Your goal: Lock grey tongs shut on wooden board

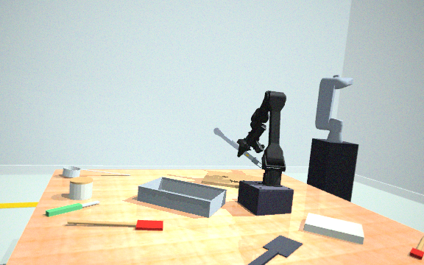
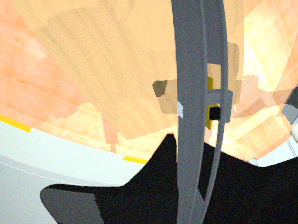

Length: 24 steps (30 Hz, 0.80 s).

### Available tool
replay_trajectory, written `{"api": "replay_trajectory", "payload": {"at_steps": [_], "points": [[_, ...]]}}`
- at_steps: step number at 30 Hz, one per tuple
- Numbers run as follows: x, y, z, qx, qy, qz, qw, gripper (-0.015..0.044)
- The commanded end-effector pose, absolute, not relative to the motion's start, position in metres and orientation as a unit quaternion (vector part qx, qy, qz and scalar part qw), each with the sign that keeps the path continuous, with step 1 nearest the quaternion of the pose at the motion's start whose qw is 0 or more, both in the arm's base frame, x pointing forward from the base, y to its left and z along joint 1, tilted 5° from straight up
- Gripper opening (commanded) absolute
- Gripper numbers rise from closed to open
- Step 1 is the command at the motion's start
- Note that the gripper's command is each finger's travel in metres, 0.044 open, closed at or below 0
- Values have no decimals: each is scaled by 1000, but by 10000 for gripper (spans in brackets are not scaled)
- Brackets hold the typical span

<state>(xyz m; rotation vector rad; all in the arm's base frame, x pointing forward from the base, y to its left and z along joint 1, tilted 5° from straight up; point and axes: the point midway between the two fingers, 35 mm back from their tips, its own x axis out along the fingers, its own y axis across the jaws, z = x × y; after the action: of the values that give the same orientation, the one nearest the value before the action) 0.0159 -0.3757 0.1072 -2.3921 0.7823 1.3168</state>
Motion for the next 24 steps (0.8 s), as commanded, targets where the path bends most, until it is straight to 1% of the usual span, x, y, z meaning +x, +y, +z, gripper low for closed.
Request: {"api": "replay_trajectory", "payload": {"at_steps": [1, 15, 24], "points": [[18, -376, 112, -799, 268, 512, 164, -150], [20, -365, 134, -683, 248, 664, 174, -150], [20, -364, 136, -677, 247, 671, 173, -150]]}}
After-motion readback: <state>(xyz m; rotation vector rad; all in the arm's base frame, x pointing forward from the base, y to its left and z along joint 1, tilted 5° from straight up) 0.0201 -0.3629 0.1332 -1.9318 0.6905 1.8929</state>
